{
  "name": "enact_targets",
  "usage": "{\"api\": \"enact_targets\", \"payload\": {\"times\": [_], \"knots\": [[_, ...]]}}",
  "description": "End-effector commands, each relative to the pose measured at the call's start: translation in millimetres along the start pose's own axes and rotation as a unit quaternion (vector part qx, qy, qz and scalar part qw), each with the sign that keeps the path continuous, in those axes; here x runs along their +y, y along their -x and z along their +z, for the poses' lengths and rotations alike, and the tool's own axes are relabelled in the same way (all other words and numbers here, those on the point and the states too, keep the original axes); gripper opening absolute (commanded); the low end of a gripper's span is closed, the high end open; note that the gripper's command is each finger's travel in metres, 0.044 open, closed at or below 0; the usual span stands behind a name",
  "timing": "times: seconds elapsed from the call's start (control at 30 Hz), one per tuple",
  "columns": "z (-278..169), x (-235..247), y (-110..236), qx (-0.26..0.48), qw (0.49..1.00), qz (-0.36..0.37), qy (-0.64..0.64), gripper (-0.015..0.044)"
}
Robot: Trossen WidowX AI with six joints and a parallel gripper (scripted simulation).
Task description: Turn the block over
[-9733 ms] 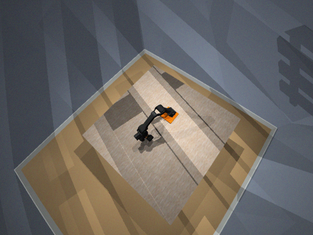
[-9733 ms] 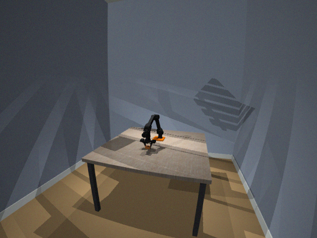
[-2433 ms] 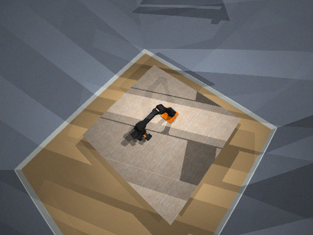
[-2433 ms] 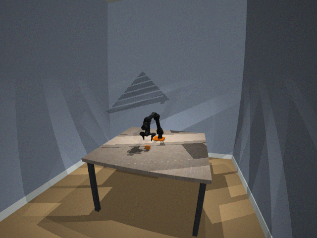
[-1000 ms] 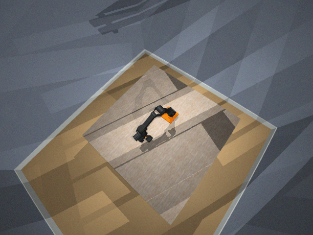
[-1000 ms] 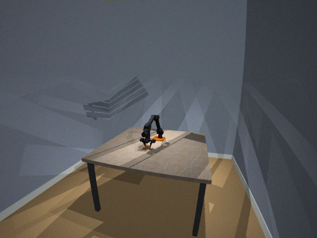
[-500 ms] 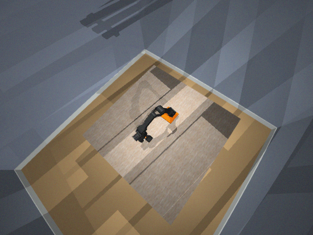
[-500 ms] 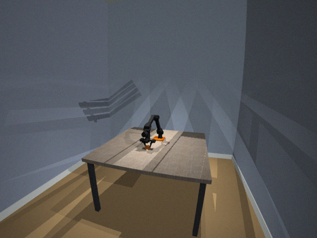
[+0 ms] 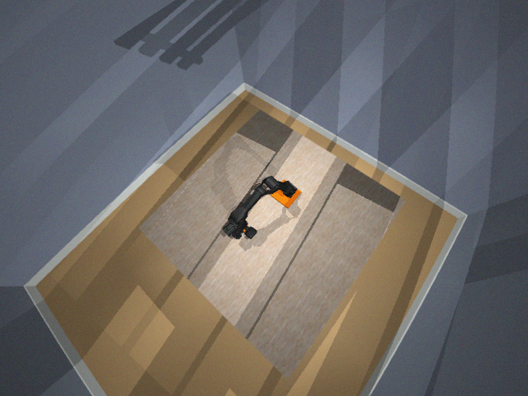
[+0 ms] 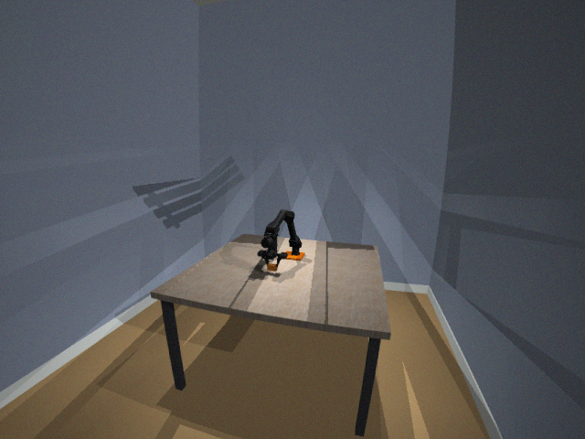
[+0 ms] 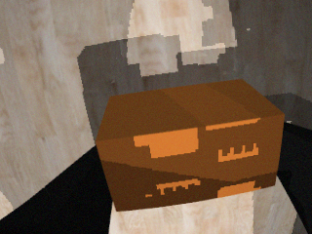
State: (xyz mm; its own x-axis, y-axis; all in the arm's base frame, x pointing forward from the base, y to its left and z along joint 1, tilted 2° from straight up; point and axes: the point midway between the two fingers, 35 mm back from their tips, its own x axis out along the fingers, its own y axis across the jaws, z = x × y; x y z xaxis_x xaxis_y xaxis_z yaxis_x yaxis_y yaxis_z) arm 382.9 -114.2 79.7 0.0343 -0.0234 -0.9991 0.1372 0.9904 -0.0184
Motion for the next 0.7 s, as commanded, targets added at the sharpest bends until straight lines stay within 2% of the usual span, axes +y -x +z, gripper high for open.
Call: {"api": "enact_targets", "payload": {"times": [0.0, 0.67], "knots": [[-0.4, 0.0, -3.5, -0.013, 1.000, 0.001, -0.003, 0.0000], [1.1, -0.6, -12.3, -0.151, 0.989, 0.003, -0.005, 0.0000]]}}
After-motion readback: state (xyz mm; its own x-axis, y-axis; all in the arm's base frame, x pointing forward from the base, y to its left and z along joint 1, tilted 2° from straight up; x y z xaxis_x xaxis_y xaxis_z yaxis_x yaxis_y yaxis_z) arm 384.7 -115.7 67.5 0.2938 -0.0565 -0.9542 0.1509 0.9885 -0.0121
